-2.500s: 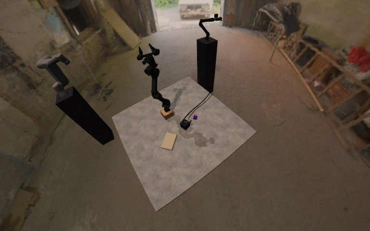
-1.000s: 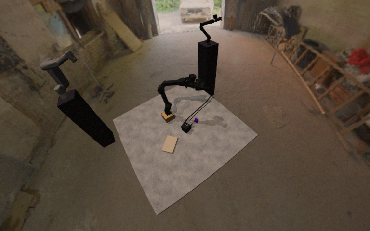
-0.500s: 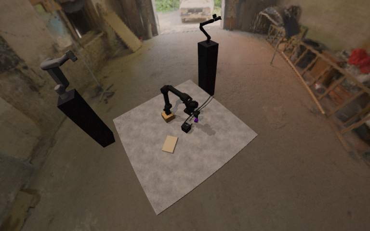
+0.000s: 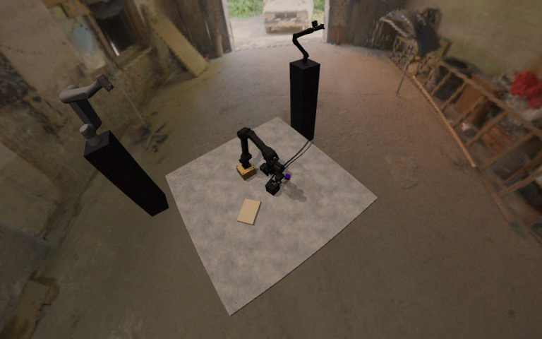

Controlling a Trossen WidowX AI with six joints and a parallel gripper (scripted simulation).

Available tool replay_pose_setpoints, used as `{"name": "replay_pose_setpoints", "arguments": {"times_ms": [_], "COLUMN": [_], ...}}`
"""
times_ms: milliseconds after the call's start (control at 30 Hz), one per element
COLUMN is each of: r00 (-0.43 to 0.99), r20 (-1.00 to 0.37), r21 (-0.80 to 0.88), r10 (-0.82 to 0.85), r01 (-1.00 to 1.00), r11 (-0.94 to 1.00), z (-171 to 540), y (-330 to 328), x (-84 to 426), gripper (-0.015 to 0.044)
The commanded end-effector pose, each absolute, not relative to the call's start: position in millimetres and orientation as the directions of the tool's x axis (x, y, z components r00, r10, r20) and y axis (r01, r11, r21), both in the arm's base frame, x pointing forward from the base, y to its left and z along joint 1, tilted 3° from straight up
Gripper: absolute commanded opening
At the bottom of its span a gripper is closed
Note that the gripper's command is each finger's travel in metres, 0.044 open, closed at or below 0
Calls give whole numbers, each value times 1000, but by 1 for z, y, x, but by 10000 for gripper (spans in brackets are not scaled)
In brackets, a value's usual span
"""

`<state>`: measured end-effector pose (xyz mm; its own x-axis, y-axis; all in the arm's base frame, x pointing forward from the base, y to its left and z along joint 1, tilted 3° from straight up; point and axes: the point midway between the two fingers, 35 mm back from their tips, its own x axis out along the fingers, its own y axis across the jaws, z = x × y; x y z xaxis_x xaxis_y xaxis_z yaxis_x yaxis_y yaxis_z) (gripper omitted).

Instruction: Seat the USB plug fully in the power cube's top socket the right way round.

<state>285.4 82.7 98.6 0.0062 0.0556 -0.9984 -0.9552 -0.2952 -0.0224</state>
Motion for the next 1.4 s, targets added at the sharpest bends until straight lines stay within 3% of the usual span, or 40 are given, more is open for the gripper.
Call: {"name": "replay_pose_setpoints", "arguments": {"times_ms": [0, 1033, 1367], "r00": [-1, -1, 0], "r20": [-999, -999, -999], "r21": [-15, -15, -17], "r10": [54, 54, 54], "r01": [-954, -954, -954], "r11": [-298, -298, -299], "z": [95, 68, 70], "y": [82, 84, 84], "x": [285, 285, 285], "gripper": [440, 440, 177]}}
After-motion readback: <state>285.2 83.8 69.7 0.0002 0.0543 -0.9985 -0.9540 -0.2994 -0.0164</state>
